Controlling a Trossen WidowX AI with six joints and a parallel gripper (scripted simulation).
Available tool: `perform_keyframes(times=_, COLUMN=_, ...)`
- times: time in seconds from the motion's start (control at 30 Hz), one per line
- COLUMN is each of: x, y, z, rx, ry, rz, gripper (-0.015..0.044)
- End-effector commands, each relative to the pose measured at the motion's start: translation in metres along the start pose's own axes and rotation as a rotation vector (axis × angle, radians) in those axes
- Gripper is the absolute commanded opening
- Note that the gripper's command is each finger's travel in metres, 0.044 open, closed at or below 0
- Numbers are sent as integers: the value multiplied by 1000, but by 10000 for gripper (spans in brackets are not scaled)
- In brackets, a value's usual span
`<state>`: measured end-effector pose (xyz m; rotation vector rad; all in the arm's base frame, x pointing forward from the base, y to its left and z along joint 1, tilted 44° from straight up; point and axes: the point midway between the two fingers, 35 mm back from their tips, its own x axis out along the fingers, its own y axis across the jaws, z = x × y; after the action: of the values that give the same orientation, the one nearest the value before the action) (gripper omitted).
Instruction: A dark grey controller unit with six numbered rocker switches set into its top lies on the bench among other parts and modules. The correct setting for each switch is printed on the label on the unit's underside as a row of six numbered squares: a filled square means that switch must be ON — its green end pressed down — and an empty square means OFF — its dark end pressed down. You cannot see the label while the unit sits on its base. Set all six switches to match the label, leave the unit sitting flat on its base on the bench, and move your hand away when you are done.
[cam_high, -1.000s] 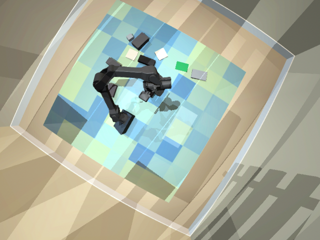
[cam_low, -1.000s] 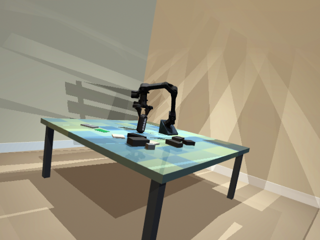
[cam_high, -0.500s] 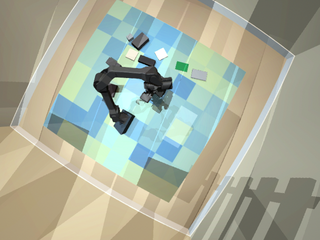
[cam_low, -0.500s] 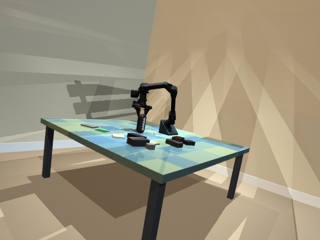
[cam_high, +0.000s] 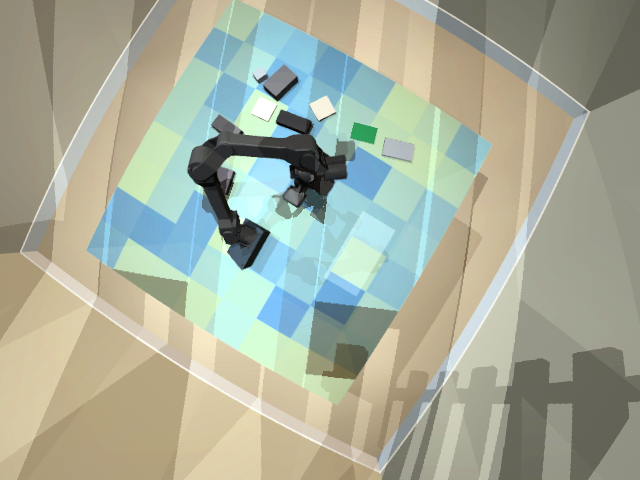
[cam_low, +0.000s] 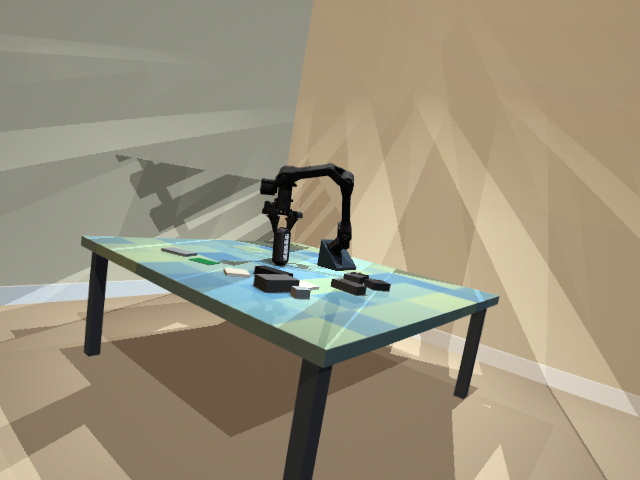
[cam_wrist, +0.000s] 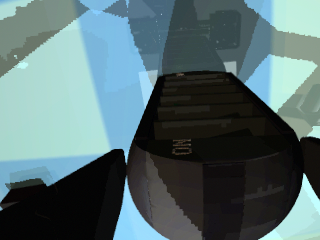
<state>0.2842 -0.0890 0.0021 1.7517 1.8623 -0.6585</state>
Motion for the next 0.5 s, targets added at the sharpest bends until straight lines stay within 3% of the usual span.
perform_keyframes(times=0.0, x=5, y=-1, z=5, rx=3, ry=-10, rz=-20, gripper=338)
perform_keyframes(times=0.47, x=6, y=-1, z=15, rx=2, ry=-44, rz=-20, gripper=338)
